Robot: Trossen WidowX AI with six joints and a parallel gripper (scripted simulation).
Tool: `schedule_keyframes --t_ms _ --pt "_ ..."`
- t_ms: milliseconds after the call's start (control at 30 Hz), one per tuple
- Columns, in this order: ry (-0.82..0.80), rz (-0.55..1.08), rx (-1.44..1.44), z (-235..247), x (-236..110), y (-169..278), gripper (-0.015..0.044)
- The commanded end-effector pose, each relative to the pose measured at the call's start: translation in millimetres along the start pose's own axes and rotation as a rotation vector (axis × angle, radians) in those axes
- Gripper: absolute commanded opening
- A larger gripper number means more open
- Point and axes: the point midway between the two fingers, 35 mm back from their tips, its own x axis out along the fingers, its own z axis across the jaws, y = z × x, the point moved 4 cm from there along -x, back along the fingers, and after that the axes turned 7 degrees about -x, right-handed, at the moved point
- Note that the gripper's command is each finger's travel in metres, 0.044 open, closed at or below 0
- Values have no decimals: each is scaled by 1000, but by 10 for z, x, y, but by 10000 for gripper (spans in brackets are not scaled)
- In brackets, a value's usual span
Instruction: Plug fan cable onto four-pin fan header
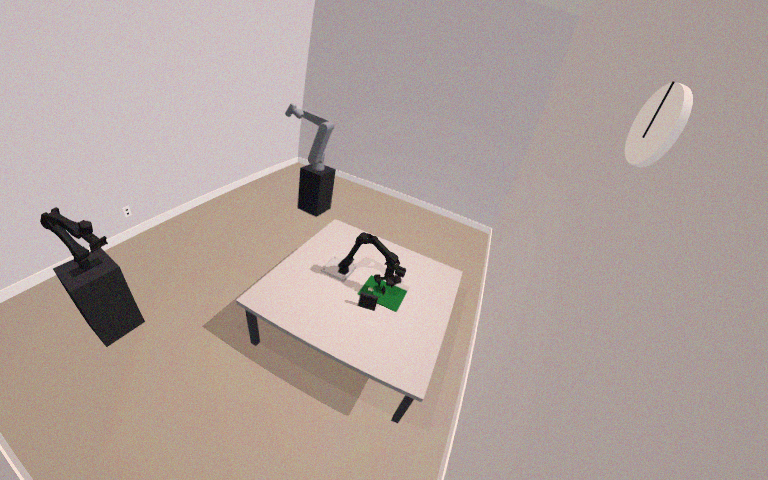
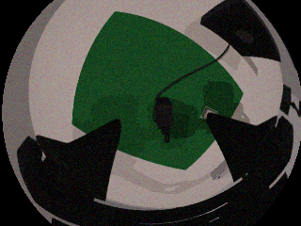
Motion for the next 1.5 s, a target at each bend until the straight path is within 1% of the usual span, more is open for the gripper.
schedule_keyframes --t_ms 0,933,1300,1467 --pt "1 5 -3 -14 62 13 440" --pt "1 5 -3 -17 513 18 440" --pt "1 5 -3 -18 524 19 440" --pt "-2 -1 0 -9 499 9 309"
